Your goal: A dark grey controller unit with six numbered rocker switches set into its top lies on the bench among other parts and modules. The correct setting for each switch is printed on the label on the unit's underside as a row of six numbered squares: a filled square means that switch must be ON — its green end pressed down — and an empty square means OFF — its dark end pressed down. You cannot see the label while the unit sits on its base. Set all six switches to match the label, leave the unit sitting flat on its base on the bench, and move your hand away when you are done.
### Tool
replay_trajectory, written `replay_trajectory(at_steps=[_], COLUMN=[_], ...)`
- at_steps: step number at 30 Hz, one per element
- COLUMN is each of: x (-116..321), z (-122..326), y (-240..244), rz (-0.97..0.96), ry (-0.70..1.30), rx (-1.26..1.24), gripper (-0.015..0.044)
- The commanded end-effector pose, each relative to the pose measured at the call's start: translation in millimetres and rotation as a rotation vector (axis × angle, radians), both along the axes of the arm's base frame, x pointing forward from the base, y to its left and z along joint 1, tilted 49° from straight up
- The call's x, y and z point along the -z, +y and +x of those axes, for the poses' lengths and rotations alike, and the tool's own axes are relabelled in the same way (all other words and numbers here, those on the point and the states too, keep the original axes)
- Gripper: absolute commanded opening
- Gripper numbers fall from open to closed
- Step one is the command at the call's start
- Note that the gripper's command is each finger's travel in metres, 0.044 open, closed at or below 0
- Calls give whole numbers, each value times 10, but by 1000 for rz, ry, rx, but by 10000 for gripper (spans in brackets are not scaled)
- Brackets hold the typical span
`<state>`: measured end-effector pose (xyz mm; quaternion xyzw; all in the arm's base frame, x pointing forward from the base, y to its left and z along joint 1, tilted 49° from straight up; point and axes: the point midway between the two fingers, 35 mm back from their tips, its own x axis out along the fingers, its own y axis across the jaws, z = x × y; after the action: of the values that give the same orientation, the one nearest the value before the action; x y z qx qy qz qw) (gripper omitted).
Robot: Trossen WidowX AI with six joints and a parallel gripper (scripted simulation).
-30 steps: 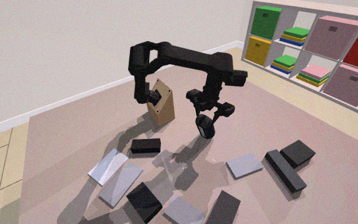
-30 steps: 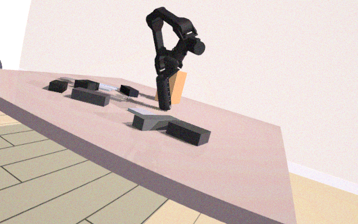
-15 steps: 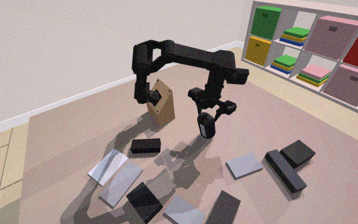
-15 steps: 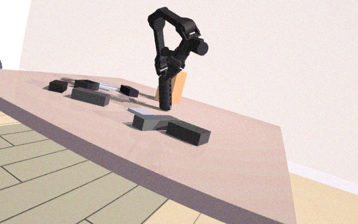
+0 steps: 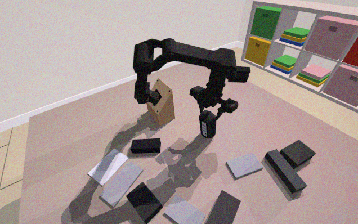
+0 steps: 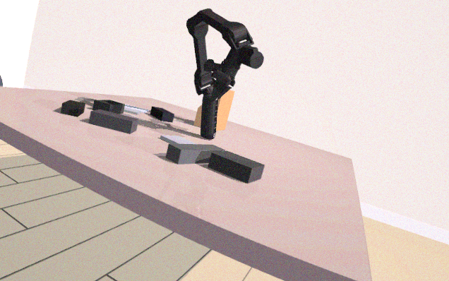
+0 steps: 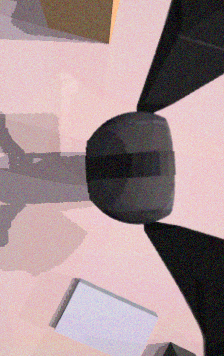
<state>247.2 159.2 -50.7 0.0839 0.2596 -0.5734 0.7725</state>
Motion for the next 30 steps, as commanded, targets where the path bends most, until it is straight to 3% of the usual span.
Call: replay_trajectory(at_steps=[1,30], x=[54,220], z=[-13,-86], y=[27,152], rz=[20,83], ry=[6,28], rx=[10,21], gripper=[336,337])
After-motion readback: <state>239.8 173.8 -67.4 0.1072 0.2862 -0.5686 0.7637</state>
